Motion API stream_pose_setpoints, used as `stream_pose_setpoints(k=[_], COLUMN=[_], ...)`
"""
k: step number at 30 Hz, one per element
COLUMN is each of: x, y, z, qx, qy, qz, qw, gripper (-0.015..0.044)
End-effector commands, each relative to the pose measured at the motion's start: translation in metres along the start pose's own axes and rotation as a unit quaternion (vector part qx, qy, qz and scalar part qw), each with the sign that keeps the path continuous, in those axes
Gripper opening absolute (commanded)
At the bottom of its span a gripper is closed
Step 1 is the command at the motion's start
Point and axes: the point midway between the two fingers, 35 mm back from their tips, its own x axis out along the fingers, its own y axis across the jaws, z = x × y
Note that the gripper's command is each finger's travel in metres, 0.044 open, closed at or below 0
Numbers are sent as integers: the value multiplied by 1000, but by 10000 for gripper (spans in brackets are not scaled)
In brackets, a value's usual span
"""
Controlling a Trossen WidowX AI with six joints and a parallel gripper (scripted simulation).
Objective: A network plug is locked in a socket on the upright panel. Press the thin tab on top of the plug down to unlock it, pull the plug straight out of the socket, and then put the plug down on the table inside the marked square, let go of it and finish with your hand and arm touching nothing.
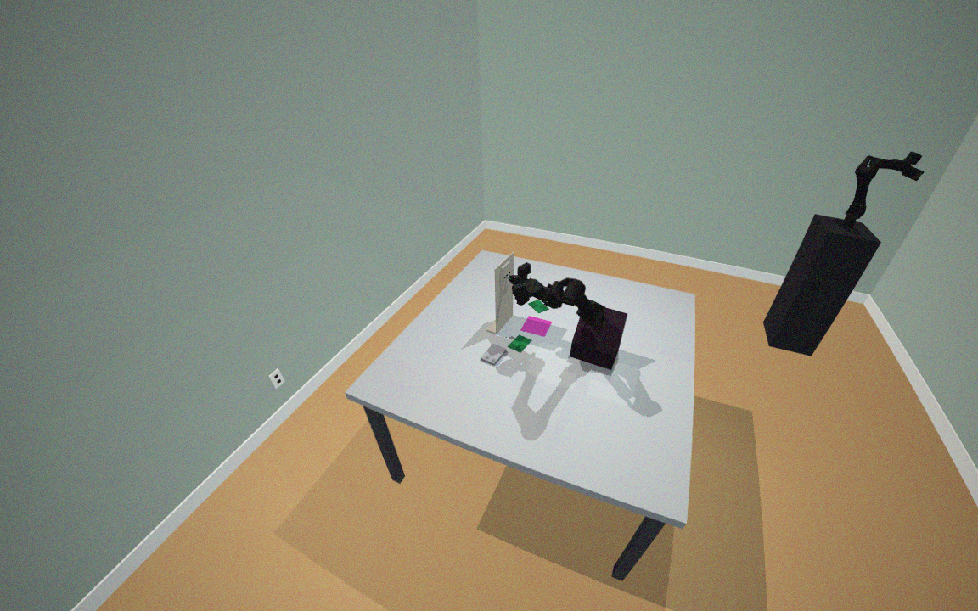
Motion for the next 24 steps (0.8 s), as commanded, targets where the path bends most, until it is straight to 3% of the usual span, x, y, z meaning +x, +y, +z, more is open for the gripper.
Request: stream_pose_setpoints(k=[1, 24], x=[-4, -18], y=[1, 1], z=[-1, -4], qx=[-2, -2], qy=[1, 1], qz=[1, 1], qw=[1000, 1000], gripper=[0, 0])
